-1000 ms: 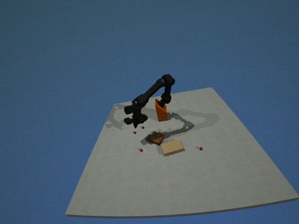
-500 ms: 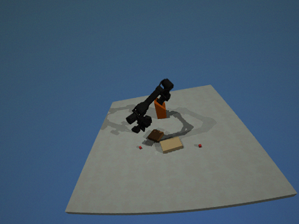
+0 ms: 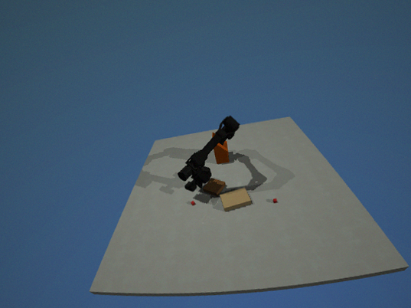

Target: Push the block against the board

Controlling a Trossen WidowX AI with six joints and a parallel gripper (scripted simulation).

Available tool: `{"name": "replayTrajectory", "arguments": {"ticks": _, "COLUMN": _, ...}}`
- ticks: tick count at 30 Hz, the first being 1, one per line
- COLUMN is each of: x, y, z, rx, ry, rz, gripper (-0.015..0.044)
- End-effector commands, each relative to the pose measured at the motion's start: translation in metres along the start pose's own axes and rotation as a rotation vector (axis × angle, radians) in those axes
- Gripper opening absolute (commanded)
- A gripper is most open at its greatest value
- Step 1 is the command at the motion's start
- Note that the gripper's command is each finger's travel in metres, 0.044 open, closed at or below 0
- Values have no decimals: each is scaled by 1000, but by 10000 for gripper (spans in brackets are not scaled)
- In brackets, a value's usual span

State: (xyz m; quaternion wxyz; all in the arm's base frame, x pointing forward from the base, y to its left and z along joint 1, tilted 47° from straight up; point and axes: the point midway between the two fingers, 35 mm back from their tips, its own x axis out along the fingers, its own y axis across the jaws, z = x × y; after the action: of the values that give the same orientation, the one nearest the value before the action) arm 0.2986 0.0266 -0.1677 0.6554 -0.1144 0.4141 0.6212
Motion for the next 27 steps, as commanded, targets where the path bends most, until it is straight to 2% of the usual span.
{"name": "replayTrajectory", "arguments": {"ticks": 1, "x": 1, "y": -1, "z": 3, "rx": 3, "ry": -6, "rz": -7, "gripper": 0}}
{"name": "replayTrajectory", "arguments": {"ticks": 27, "x": 0, "y": -3, "z": 37, "rx": 4, "ry": -5, "rz": -8, "gripper": 0}}
